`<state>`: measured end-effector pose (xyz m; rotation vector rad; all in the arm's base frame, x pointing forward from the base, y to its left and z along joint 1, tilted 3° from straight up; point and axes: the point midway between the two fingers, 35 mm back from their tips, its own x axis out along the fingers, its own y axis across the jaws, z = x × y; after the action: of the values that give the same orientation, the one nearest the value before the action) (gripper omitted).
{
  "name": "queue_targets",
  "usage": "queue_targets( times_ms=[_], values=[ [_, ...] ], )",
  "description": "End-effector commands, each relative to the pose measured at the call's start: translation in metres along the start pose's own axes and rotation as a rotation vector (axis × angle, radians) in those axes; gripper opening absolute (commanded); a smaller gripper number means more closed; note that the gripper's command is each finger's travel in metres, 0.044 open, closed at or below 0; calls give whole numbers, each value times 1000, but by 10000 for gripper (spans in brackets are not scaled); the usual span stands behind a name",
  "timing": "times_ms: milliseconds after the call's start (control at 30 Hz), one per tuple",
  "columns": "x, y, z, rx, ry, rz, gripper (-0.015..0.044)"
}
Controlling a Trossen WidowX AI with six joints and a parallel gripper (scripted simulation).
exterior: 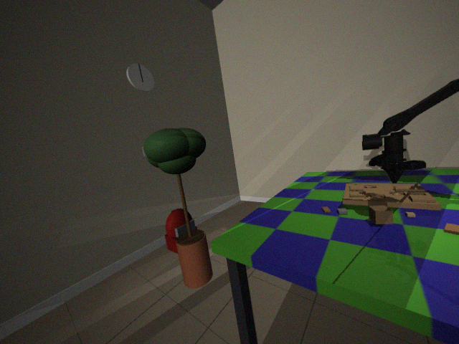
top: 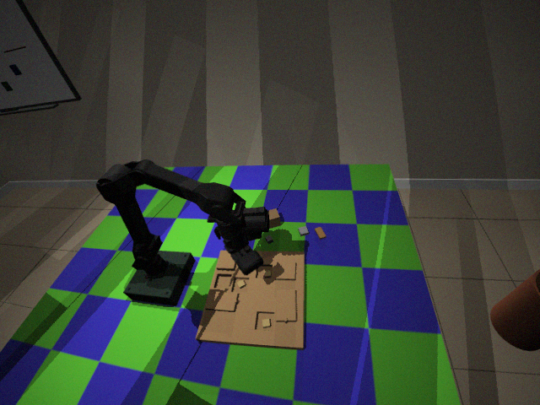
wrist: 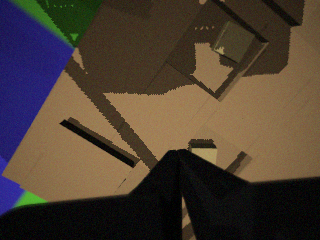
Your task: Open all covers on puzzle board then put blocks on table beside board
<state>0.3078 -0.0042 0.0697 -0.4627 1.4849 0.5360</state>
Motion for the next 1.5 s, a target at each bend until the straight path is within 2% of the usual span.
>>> queue_targets(
  times_ms=[0,400,467,867,1233,1467],
  values=[
    [-1,-5,-7,272,-1,-4,0],
    [0,-22,-34,1543,-3,-1,0],
    [0,-24,-37,1681,-3,-1,0],
    [2,-24,-37,1698,-3,-1,0],
    [47,-24,-37,1698,-2,-1,0],
    [53,-24,-37,1698,-2,-1,0]
  ],
)
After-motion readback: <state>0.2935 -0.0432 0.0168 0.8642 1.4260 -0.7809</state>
